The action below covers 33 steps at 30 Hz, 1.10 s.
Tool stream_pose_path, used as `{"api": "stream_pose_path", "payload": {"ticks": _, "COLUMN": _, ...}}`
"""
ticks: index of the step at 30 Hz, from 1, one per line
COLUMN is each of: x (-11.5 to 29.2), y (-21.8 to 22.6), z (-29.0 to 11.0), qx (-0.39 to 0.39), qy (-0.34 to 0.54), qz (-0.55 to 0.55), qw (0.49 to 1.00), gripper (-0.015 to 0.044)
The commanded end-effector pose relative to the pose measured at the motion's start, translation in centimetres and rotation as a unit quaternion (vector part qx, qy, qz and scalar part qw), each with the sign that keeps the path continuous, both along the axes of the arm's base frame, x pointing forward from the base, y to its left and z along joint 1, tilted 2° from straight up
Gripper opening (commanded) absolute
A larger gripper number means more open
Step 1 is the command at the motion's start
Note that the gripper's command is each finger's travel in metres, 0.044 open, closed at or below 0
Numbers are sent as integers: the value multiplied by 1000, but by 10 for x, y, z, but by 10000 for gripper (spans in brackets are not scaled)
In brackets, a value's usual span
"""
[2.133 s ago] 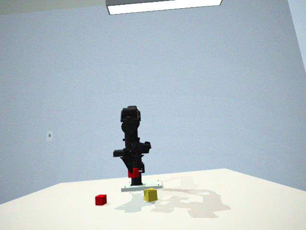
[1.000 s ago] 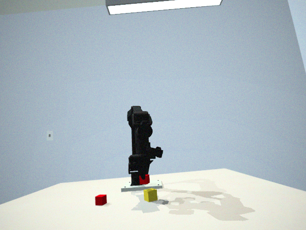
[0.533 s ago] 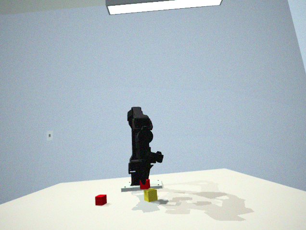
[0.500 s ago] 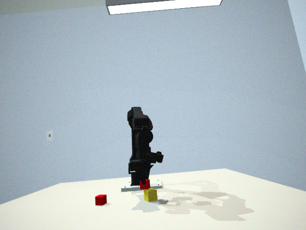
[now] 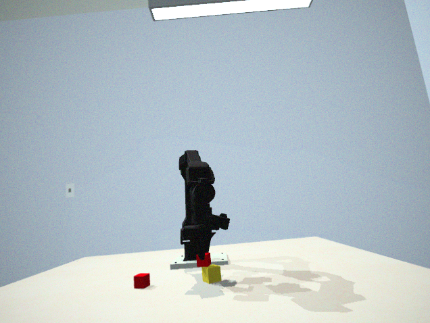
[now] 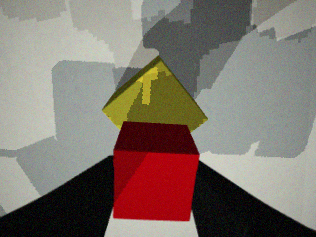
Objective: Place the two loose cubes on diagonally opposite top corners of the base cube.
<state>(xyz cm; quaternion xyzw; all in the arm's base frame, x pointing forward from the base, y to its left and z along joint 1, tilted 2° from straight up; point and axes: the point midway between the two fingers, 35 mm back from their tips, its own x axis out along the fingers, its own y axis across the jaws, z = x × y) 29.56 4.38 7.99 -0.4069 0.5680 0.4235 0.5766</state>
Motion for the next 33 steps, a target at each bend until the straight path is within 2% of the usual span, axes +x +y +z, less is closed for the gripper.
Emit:
{"api": "stream_pose_path", "payload": {"ticks": 1, "x": 0, "y": 1, "z": -1, "qx": 2, "qy": 1, "qz": 1, "qw": 1000, "gripper": 105}}
{"api": "stream_pose_path", "payload": {"ticks": 8, "x": 0, "y": 1, "z": -1, "qx": 2, "qy": 1, "qz": 1, "qw": 1000, "gripper": 105}}
{"api": "stream_pose_path", "payload": {"ticks": 12, "x": 0, "y": 1, "z": -1, "qx": 2, "qy": 1, "qz": 1, "qw": 1000, "gripper": 205}}
{"api": "stream_pose_path", "payload": {"ticks": 33, "x": 0, "y": -1, "z": 19, "qx": 0, "qy": 0, "qz": 0, "qw": 1000, "gripper": 205}}
